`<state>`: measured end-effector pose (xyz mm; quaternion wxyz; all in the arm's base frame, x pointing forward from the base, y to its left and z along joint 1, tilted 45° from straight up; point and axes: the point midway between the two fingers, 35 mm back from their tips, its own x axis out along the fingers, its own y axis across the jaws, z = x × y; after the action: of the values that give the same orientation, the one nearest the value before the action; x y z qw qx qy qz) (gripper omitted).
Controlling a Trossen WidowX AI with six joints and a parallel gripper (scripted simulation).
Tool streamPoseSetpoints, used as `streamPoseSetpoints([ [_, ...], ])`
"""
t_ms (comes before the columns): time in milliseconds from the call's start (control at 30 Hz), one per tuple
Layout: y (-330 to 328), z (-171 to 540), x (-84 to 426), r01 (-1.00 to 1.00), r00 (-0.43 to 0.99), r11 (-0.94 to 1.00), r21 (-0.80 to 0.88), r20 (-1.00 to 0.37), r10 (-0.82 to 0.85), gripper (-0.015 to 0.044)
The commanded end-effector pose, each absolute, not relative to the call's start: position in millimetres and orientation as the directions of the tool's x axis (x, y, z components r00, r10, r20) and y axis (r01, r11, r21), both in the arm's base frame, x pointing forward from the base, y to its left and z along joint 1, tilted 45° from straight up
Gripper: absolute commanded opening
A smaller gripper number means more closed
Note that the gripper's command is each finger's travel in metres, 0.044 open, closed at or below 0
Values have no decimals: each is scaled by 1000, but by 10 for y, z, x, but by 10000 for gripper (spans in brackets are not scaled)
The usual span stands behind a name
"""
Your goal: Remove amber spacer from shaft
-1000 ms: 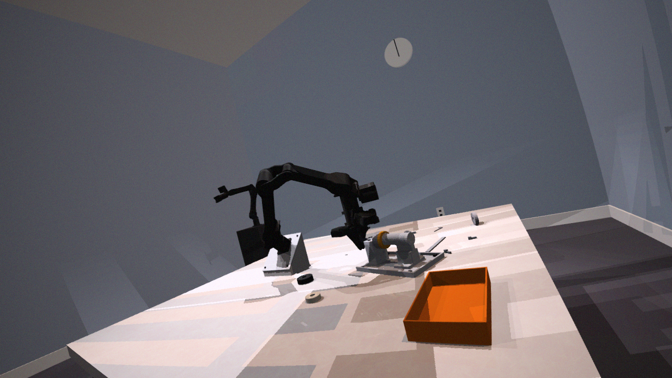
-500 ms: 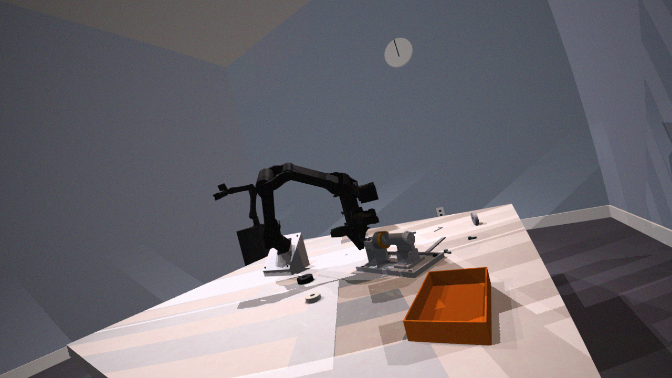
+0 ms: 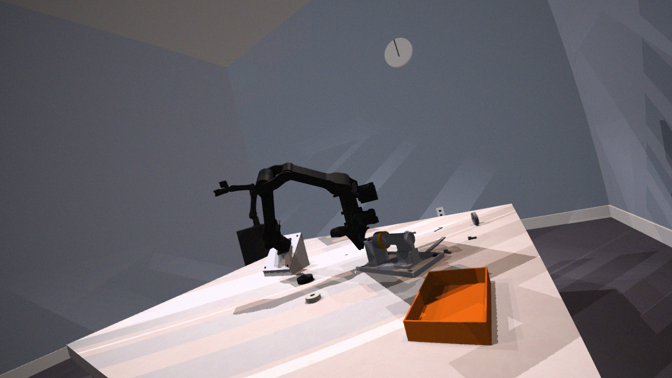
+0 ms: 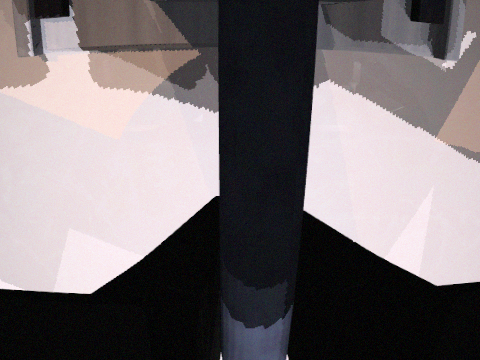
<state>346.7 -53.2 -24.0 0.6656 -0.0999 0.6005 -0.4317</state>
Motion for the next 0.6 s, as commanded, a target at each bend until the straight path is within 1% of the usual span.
streamPoseSetpoints([
  [0,-521,-248,3445,454,-96,608,-651,-715,-693,0],
  [567,-513,-253,3428,454,-96,608,-651,-715,-693,0],
])
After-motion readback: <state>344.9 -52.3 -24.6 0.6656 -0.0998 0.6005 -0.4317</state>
